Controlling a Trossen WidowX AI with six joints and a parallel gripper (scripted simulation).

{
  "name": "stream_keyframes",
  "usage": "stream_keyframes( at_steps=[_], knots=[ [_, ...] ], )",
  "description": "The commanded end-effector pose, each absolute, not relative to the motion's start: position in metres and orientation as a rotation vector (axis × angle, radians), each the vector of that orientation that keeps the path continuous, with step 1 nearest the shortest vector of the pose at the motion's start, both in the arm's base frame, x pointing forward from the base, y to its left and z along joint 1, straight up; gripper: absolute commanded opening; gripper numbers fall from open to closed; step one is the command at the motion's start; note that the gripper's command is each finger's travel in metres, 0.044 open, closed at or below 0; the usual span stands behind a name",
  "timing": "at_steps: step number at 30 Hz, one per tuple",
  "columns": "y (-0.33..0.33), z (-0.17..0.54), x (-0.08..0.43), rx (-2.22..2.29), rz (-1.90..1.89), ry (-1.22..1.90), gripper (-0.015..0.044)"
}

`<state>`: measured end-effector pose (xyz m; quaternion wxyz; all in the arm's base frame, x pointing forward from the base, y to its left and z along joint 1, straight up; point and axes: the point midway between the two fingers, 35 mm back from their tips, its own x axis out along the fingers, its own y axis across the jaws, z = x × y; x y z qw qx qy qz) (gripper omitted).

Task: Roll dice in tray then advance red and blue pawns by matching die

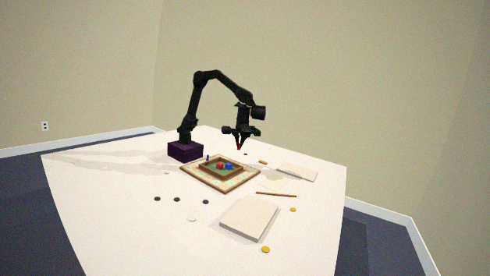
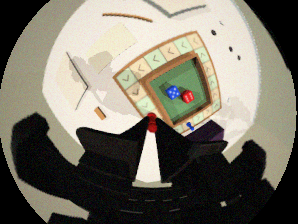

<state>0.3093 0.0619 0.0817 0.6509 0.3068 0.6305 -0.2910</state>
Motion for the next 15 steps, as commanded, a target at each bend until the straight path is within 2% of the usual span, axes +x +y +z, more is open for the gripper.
stream_keyframes(
  at_steps=[1, 15],
  knots=[
    [0.072, 0.073, 0.292, 0.701, -0.662, 1.436, 0.0],
    [0.091, 0.046, 0.24, 0.701, -0.663, 1.442, 0.0]
  ],
)
